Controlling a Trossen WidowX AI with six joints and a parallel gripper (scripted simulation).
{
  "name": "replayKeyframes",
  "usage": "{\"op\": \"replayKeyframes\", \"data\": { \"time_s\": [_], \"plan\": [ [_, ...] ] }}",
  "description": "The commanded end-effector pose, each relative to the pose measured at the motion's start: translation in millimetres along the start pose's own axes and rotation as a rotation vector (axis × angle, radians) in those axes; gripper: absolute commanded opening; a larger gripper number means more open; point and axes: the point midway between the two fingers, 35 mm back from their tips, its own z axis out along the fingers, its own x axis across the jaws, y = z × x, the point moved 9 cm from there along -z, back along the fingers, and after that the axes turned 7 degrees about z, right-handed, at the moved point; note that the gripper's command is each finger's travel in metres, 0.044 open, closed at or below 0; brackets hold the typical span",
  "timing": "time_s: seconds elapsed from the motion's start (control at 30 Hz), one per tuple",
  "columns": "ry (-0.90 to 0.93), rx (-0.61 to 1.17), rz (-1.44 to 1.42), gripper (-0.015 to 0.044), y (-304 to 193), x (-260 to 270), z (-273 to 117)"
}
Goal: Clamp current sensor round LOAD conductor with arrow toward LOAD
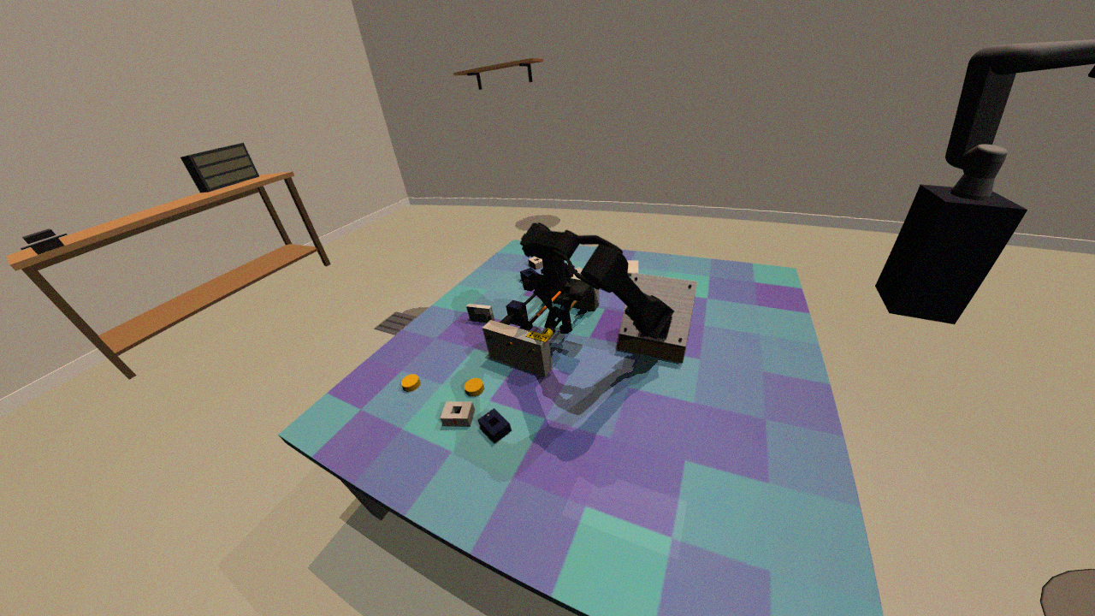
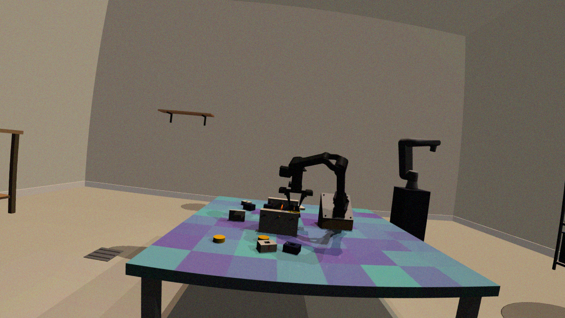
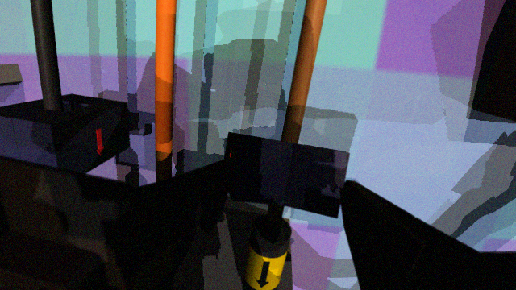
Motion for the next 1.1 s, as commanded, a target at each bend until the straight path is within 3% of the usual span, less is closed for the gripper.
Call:
{"op": "replayKeyframes", "data": {
  "time_s": [0.0,0.83,1.07],
  "plan": [
    [0.001,0.0,0.0,0.0,0.2,0.0,-0.5],
    [0.001,0.0,0.0,0.0,0.2,0.0,-0.5],
    [0.001,0.0,0.0,0.0184,0.2,0.0,-0.5]
  ]
}}
